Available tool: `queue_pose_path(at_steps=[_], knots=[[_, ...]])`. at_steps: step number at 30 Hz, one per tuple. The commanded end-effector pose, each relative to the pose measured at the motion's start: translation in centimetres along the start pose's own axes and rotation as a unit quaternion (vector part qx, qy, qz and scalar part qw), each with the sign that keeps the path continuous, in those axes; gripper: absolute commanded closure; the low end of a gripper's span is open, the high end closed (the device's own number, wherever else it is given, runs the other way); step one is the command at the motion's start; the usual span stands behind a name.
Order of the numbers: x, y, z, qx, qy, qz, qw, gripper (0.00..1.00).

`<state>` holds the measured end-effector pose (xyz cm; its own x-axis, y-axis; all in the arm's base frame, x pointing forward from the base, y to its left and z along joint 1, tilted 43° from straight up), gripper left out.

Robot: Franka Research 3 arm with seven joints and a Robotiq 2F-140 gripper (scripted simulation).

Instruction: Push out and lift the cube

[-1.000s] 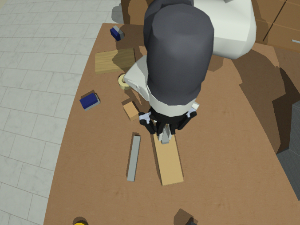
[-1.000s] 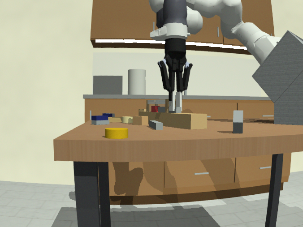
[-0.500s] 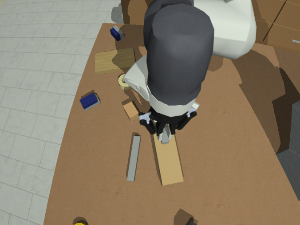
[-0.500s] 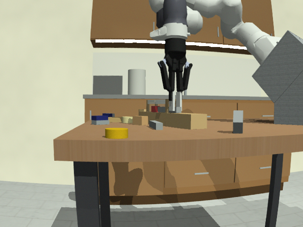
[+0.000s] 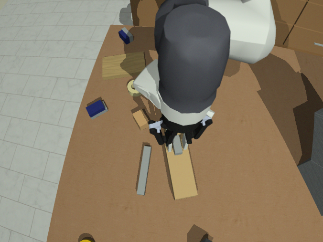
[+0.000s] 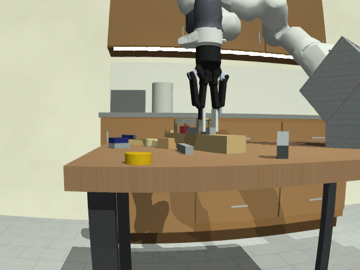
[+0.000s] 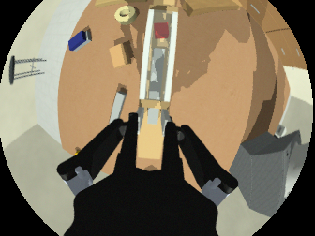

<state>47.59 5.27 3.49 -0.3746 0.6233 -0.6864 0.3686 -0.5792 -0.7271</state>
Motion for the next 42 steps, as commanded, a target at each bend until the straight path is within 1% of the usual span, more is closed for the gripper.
queue_pose_path(at_steps=[1,29,30,32,34,36,38,39,42], knots=[[0.0,-0.1,0.0,0.0,-0.002,-0.002,1.0,0.77],[0.0,-0.2,0.0,0.0,-0.002,-0.002,1.0,0.77],[0.0,-0.5,0.0,0.0,-0.002,-0.002,1.0,0.77],[0.0,-2.2,0.0,0.0,-0.002,-0.002,1.0,0.77],[0.0,-2.2,0.0,0.0,-0.002,-0.002,1.0,0.77],[0.0,-4.5,0.0,0.0,-0.002,-0.002,1.0,0.77],[0.0,-6.2,0.0,0.0,-0.002,-0.002,1.0,0.77],[0.0,-6.6,0.0,0.0,-0.002,-0.002,1.0,0.77],[0.0,-6.6,0.0,0.0,-0.002,-0.002,1.0,0.77]])
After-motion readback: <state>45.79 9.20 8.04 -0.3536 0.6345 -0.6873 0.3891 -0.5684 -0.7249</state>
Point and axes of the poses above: the point where the finger pads meet when closed, its own y axis out along the fingers, its own z axis across the jaws, x = y × z, the point moved 6 cm from there along -y, back along the fingers, and after that the axes turned 12 degrees about -y, right-handed, at the moved point
